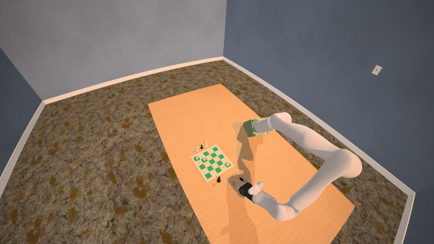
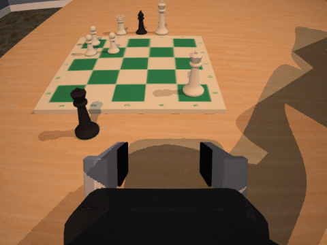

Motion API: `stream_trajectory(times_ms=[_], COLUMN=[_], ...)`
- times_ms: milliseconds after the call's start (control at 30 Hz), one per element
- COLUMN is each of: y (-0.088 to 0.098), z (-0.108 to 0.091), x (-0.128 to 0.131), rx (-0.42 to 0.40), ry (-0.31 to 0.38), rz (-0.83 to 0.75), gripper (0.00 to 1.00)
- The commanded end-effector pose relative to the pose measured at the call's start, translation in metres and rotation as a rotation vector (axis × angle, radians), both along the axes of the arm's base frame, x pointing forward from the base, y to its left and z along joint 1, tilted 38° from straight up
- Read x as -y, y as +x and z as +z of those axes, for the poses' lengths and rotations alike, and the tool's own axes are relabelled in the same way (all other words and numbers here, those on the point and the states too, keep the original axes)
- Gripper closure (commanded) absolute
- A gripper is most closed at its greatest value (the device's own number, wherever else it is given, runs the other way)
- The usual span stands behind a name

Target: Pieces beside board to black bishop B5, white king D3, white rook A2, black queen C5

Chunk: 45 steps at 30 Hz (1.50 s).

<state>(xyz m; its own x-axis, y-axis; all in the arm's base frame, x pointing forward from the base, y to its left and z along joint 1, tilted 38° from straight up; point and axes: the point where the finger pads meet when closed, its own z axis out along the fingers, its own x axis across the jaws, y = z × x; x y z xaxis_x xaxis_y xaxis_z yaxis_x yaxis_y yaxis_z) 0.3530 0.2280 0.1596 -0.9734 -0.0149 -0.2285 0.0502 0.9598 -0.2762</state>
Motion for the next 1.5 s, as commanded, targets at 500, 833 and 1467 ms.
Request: stream_trajectory(times_ms=[500, 833, 1467], y=[0.0, 0.0, -0.013], z=[0.001, 0.001, 0.061], x=[0.0, 0.0, 0.045], rx=[0.001, 0.001, 0.001], ry=[0.001, 0.001, 0.001], rz=[-0.001, -0.001, -0.001], gripper=[0.0, 0.0, 0.0])
